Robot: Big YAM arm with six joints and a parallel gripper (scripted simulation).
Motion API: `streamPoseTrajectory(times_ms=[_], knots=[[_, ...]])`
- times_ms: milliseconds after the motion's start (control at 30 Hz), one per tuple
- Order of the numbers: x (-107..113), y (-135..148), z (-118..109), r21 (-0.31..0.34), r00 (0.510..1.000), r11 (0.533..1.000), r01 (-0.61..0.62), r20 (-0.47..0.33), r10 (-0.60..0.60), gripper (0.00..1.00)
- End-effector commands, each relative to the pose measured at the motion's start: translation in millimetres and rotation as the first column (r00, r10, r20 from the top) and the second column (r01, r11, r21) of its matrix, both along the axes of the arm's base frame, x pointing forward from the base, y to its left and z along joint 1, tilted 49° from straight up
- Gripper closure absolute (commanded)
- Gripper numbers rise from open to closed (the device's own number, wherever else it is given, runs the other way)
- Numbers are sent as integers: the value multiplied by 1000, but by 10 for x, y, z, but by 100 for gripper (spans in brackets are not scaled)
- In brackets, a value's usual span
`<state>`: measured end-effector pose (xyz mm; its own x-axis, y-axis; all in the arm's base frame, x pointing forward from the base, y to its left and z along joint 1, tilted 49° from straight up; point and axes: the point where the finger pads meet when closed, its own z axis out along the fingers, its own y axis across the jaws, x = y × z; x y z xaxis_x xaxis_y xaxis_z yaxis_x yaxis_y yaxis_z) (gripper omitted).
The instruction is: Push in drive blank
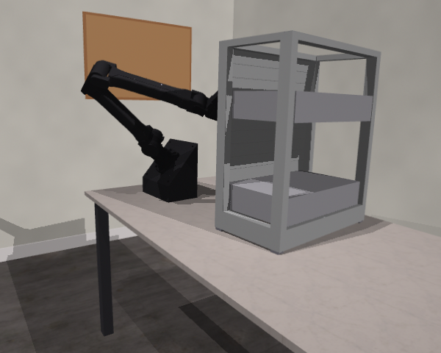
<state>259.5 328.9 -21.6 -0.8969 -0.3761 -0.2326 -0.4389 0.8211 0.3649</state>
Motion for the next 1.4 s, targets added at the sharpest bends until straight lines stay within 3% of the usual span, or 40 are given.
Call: streamPoseTrajectory(times_ms=[0, 1133, 1367], knots=[[11, 31, 24, 6, 1000, 1000, -3, 5, 3, 0], [94, 117, 97, 24, 1000, 1000, -4, 23, 3, 0], [-17, 98, 71, 21, 999, 1000, -7, 32, 6, 0]])
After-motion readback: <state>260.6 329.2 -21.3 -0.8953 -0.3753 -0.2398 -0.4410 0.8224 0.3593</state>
